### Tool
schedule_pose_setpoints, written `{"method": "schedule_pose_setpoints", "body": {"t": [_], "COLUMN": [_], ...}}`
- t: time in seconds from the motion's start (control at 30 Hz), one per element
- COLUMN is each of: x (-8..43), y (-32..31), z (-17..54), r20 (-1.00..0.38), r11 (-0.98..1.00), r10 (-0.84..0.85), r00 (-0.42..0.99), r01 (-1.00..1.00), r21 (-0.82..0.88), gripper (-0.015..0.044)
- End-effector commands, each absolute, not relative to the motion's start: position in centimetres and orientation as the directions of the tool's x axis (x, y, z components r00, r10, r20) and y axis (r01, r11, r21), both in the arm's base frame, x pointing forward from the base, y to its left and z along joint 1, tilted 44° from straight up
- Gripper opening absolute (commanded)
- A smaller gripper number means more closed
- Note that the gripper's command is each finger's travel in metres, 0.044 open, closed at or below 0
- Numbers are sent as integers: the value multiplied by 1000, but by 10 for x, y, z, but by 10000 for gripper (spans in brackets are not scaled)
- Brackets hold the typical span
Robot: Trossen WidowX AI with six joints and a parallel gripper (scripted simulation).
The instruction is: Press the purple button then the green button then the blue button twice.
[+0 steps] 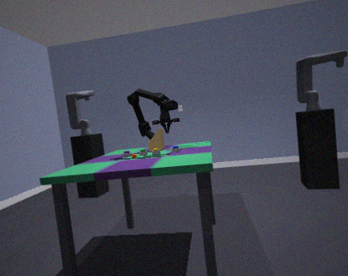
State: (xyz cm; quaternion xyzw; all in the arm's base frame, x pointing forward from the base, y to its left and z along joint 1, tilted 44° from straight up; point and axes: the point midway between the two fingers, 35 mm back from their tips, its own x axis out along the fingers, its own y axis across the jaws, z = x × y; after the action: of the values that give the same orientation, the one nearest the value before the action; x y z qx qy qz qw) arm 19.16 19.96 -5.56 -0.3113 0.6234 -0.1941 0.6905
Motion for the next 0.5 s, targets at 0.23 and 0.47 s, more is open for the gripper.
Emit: {"method": "schedule_pose_setpoints", "body": {"t": [0.23, 0.47], "x": [172, 181], "y": [221, 182], "z": [-96, -139], "r20": [-736, -735], "r11": [728, 727], "r10": [-661, -662], "r00": [145, 146], "r01": [-115, -114], "r21": [-676, -678], "gripper": [20, 20]}}
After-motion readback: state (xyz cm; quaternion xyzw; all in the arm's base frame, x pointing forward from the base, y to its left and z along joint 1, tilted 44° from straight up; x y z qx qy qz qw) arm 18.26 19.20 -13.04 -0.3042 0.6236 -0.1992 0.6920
